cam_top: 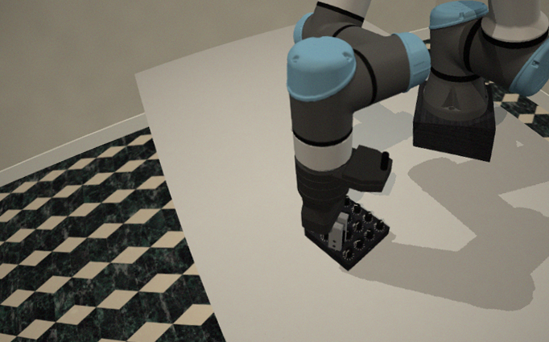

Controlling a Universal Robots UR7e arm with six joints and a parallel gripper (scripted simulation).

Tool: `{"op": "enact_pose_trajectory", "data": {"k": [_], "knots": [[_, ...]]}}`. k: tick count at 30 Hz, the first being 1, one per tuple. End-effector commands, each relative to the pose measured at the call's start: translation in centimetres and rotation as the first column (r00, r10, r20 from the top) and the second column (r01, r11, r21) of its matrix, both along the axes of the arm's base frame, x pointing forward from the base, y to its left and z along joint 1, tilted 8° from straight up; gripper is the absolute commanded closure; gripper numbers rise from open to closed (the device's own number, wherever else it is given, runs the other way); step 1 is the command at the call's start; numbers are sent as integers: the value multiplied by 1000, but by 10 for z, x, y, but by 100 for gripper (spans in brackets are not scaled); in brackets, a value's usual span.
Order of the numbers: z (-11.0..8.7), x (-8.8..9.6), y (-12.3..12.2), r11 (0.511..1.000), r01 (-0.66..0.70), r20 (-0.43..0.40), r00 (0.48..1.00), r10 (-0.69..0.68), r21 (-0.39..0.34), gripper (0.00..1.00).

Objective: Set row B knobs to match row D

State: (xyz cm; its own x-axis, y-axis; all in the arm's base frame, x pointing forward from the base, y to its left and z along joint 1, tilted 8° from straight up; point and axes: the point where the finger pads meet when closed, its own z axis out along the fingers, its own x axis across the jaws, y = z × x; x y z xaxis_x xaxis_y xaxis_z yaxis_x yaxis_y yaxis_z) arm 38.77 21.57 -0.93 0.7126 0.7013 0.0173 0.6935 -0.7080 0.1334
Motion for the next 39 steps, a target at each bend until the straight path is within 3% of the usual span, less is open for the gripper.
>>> {"op": "enact_pose_trajectory", "data": {"k": [1, 19, 32, 39], "knots": [[0, 0, 0, 1000, 0, 1, 1000, 0, 0, 70], [0, 0, 0, 999, -49, -3, 999, 49, -5, 70], [0, 0, 0, 978, -209, -18, 978, 209, -20, 70], [0, 0, 0, 935, -353, -35, 935, 352, -32, 70]]}}
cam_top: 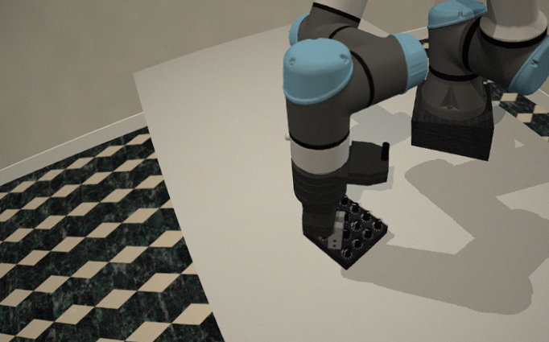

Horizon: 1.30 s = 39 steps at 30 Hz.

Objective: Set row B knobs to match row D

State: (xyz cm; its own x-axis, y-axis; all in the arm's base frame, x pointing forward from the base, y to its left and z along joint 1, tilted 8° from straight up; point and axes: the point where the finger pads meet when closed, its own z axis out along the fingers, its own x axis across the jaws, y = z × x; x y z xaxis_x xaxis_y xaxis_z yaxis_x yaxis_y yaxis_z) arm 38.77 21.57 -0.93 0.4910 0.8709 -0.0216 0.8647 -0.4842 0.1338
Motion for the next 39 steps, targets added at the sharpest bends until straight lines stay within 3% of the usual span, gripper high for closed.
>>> {"op": "enact_pose_trajectory", "data": {"k": [1, 10, 22, 39], "knots": [[0, 0, 0, 995, -103, -8, 995, 103, -9, 70], [0, 0, 0, 965, -261, -24, 965, 260, -24, 70], [0, 0, 0, 883, -469, -50, 883, 467, -39, 70], [0, 0, 0, 833, -552, -63, 834, 549, -44, 70]]}}
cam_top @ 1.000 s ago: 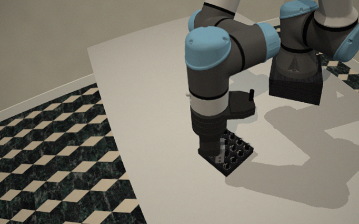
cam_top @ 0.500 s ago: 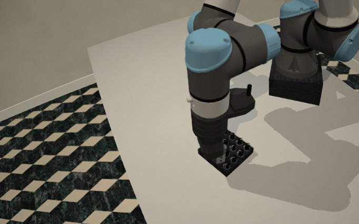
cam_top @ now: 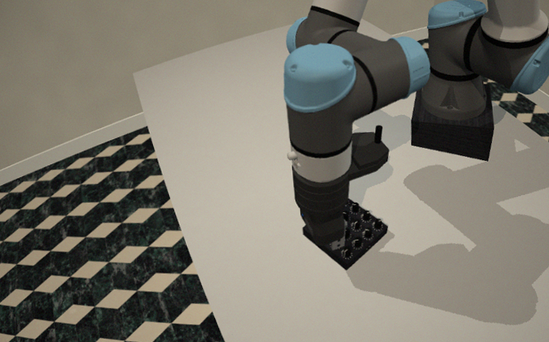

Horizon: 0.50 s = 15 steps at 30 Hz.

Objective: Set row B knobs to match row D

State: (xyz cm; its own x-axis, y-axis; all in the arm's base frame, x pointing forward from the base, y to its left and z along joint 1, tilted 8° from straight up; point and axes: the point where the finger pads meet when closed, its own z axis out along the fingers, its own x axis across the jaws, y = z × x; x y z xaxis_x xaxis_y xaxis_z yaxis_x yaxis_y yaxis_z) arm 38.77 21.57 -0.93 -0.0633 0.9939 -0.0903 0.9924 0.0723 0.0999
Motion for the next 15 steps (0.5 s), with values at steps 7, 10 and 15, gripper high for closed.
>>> {"op": "enact_pose_trajectory", "data": {"k": [7, 10, 15], "knots": [[0, 0, 0, 1000, -9, 1, 1000, 9, 0, 70], [0, 0, 0, 1000, -9, 1, 1000, 9, 0, 70], [0, 0, 0, 1000, -9, 1, 1000, 9, 0, 54]]}}
